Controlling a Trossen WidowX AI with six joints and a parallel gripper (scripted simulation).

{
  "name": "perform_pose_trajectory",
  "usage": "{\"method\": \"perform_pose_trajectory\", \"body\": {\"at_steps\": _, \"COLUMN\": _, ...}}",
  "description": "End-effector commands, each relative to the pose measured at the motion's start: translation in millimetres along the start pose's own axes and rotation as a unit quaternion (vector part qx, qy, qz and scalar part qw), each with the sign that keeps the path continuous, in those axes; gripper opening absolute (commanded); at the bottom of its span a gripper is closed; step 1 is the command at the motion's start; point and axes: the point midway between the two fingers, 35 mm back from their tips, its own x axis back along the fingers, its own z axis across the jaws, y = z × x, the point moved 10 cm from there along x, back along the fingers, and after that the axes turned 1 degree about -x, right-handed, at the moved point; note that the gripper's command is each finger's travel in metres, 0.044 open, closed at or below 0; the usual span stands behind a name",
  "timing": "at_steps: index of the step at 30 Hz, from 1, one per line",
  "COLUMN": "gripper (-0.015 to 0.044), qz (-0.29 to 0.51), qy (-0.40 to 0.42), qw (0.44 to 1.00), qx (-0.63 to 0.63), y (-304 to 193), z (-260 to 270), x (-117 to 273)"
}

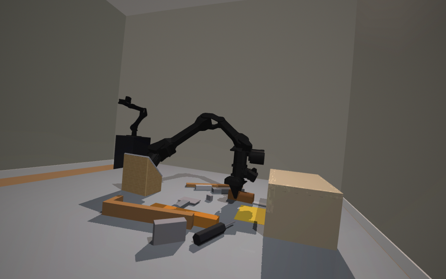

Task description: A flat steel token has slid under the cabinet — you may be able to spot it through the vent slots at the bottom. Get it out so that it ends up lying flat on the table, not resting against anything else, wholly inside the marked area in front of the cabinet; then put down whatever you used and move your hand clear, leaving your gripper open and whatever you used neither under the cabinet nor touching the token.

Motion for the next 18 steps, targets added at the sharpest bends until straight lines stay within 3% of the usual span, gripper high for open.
{"method": "perform_pose_trajectory", "body": {"at_steps": 1, "gripper": 0.0000, "qz": -0.001, "qy": 0.002, "qw": 1.000, "qx": 0.004, "y": 5, "z": 1, "x": 0}}
{"method": "perform_pose_trajectory", "body": {"at_steps": 18, "gripper": 0.0000, "qz": -0.001, "qy": 0.002, "qw": 1.000, "qx": 0.004, "y": 18, "z": 1, "x": 0}}
